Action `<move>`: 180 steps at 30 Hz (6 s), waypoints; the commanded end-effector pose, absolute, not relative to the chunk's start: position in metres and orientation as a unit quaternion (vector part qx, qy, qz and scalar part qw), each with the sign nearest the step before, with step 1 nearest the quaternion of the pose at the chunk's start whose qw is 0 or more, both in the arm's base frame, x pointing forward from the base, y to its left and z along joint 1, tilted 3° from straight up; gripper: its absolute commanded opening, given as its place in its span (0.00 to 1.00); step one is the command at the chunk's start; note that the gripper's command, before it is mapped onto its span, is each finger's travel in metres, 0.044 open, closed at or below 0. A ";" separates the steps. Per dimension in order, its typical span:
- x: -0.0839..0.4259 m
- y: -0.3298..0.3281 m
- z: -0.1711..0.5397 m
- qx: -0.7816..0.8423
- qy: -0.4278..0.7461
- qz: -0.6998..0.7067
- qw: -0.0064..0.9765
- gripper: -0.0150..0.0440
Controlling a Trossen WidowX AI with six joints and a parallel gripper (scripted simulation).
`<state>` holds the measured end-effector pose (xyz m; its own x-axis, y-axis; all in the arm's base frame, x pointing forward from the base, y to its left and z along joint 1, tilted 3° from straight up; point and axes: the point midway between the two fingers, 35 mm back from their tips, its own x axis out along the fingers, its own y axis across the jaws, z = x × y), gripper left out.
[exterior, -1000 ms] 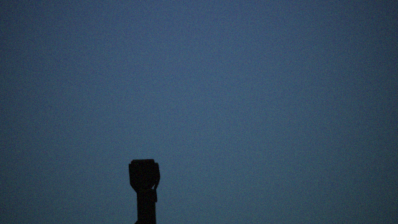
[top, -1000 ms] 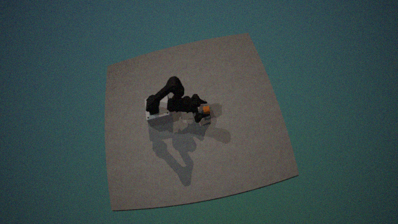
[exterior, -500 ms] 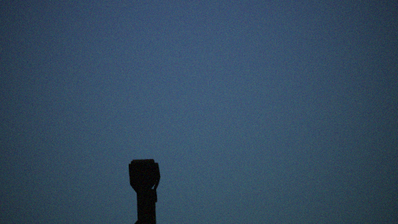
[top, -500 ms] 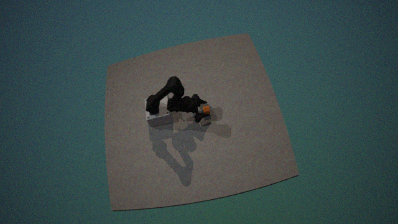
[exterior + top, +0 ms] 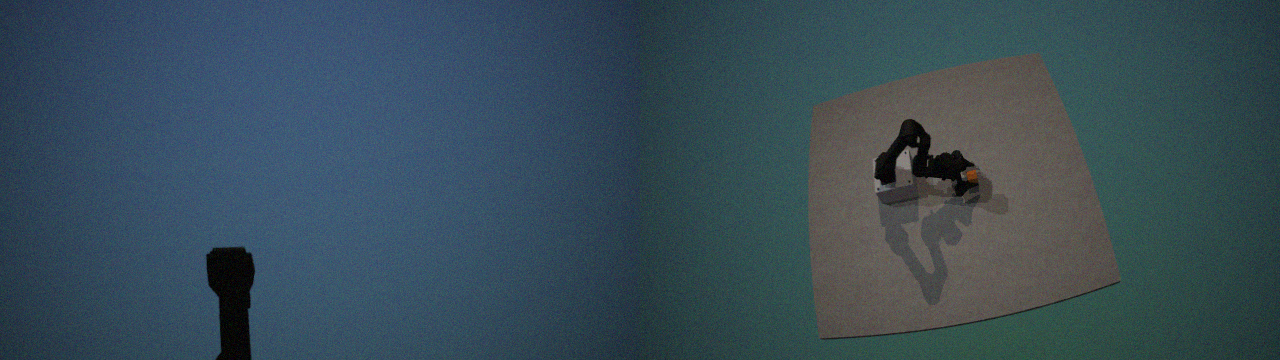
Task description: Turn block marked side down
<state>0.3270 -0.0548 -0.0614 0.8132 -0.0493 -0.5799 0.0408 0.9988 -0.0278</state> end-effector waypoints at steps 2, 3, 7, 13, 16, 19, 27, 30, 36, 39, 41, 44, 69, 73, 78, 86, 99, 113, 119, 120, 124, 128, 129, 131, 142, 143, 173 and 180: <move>0.334 -0.057 -0.046 -0.005 0.377 -0.027 0.926 1.00; 0.333 -0.057 -0.041 -0.005 0.391 -0.028 0.920 1.00; 0.323 -0.054 -0.017 -0.005 0.446 -0.028 0.895 1.00; 0.304 -0.051 0.008 -0.007 0.490 -0.027 0.871 1.00; 0.303 -0.051 0.008 -0.006 0.493 -0.027 0.870 1.00; 0.303 -0.051 0.008 -0.006 0.493 -0.027 0.870 1.00; 0.303 -0.051 0.008 -0.006 0.493 -0.027 0.870 1.00; 0.309 -0.051 0.009 -0.004 0.516 -0.027 0.856 1.00; 0.328 -0.053 0.015 0.002 0.606 -0.027 0.795 1.00; 0.335 -0.053 0.020 0.003 0.646 -0.027 0.763 1.00; 0.339 -0.053 0.023 0.003 0.670 -0.027 0.742 1.00; 0.342 -0.053 0.029 0.002 0.702 -0.028 0.711 1.00; 0.341 -0.054 -0.027 0.002 0.709 -0.028 0.704 1.00; 0.341 -0.055 -0.034 0.002 0.709 -0.028 0.704 1.00; 0.341 -0.055 -0.042 0.002 0.709 -0.028 0.704 1.00; 0.340 -0.055 -0.053 0.002 0.709 -0.028 0.704 1.00; 0.340 -0.055 -0.053 0.002 0.709 -0.028 0.704 0.52; 0.340 -0.055 -0.053 0.002 0.709 -0.028 0.704 0.36; 0.341 -0.054 -0.026 0.002 0.709 -0.028 0.704 0.25; 0.341 -0.054 -0.023 0.002 0.709 -0.028 0.704 0.25; 0.341 -0.054 -0.023 0.002 0.706 -0.028 0.708 0.25; 0.342 -0.054 -0.027 0.003 0.683 -0.028 0.730 0.25; 0.342 -0.055 -0.028 0.003 0.677 -0.028 0.735 0.25; 0.342 -0.055 -0.030 0.003 0.665 -0.028 0.746 0.25; 0.342 -0.055 -0.035 0.001 0.596 -0.027 0.802 0.25; 0.342 -0.055 -0.035 0.001 0.590 -0.027 0.807 0.25; 0.347 -0.057 -0.059 -0.004 0.426 -0.028 0.904 0.25; 0.347 -0.057 -0.067 -0.004 0.384 -0.027 0.923 0.25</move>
<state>0.3517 -0.0586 -0.0593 0.6943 -0.0588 -0.7172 0.0514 0.9982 -0.0321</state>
